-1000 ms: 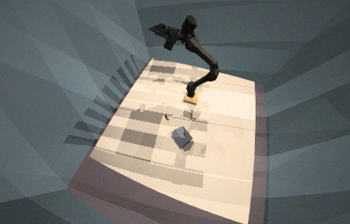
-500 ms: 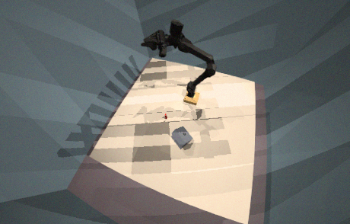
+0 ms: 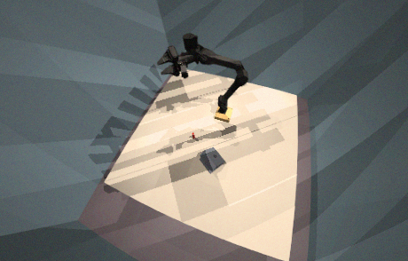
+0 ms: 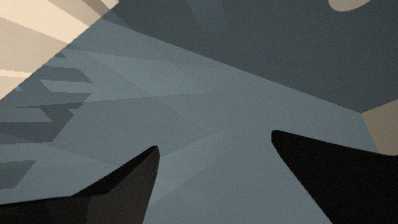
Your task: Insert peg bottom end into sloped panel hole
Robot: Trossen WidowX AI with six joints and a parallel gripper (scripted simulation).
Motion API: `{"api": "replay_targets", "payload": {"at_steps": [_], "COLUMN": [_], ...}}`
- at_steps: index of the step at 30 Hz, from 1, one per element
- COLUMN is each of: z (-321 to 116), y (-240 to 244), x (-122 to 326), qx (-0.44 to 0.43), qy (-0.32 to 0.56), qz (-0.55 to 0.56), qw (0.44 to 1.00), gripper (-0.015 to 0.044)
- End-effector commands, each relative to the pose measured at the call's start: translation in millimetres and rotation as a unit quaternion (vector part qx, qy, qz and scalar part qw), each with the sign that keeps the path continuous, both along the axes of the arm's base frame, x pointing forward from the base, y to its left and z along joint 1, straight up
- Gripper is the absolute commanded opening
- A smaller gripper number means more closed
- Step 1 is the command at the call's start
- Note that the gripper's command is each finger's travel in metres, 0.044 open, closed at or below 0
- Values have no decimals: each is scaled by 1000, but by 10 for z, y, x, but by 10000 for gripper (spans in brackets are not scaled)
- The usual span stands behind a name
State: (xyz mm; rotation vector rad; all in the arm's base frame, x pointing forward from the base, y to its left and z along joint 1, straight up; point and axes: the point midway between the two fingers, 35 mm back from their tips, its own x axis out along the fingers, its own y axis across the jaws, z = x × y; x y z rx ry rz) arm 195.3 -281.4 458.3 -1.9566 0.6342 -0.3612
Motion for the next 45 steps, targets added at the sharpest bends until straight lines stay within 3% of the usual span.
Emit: {"api": "replay_targets", "payload": {"at_steps": [1, 12, 22, 45], "z": [-173, -777, -1238, -2468], "y": [-24, -42, 99, 753], "x": [116, 532, 870, 1366], "qx": [53, 235, 345, 578], "qy": [-3, 1, 27, 133], "qz": [3, 6, -2, -99], "qw": [999, 972, 938, 799], "gripper": [440, 440, 440, 440]}}
